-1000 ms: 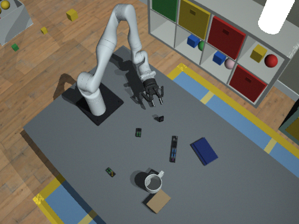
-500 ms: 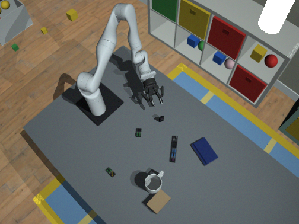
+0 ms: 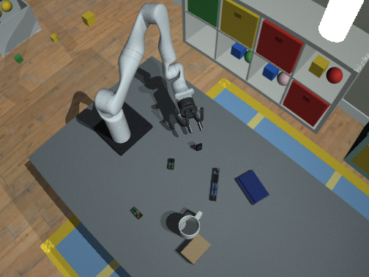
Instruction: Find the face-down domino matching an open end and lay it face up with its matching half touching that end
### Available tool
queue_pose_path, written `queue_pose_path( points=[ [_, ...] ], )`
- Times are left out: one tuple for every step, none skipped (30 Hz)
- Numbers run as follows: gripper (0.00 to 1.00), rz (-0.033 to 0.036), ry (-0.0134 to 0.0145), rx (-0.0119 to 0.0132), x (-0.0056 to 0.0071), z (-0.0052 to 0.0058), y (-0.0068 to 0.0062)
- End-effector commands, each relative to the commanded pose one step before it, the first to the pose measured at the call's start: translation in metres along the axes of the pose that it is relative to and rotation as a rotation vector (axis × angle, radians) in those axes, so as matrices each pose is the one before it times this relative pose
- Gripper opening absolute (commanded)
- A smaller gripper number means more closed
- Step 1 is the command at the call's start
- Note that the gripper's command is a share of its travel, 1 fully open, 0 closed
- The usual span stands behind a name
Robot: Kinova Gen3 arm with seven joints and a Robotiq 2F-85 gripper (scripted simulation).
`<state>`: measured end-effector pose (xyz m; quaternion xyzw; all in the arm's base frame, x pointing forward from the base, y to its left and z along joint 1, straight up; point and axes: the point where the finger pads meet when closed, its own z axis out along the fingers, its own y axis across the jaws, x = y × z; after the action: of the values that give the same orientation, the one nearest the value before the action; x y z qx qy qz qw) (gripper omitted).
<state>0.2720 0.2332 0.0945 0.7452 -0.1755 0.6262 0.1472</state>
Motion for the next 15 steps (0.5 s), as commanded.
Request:
queue_pose_path(
  points=[
    [0.47, 0.00066, -0.00727, -0.00014, 0.00660, 0.00618, -0.00135],
    [0.47, 0.00003, 0.00012, 0.00001, 0.00219, 0.00179, 0.00004],
    [0.47, 0.00003, 0.00018, -0.00001, 0.00228, 0.00186, 0.00007],
    [0.47, 0.00004, 0.00025, -0.00004, 0.00238, 0.00193, 0.00010],
    [0.47, 0.00004, 0.00033, -0.00007, 0.00248, 0.00200, 0.00014],
    [0.47, 0.00003, 0.00041, -0.00010, 0.00257, 0.00206, 0.00019],
    [0.47, 0.00003, 0.00050, -0.00013, 0.00267, 0.00213, 0.00023],
    [0.47, 0.00003, 0.00060, -0.00017, 0.00277, 0.00220, 0.00028],
    [0.47, 0.00003, 0.00071, -0.00022, 0.00286, 0.00227, 0.00034],
    [0.47, 0.00002, 0.00082, -0.00026, 0.00296, 0.00233, 0.00040],
    [0.47, 0.00001, 0.00094, -0.00032, 0.00306, 0.00240, 0.00046],
    [0.47, 0.00000, 0.00106, -0.00037, 0.00315, 0.00246, 0.00053],
    [0.47, 0.00048, -0.00468, -0.00088, 0.00172, 0.00149, 0.00035],
    [0.47, 0.00000, 0.00000, 0.00000, 0.00000, 0.00000, 0.00000],
    [0.47, 0.00000, 0.00000, 0.00000, 0.00000, 0.00000, 0.00000]
  ],
)
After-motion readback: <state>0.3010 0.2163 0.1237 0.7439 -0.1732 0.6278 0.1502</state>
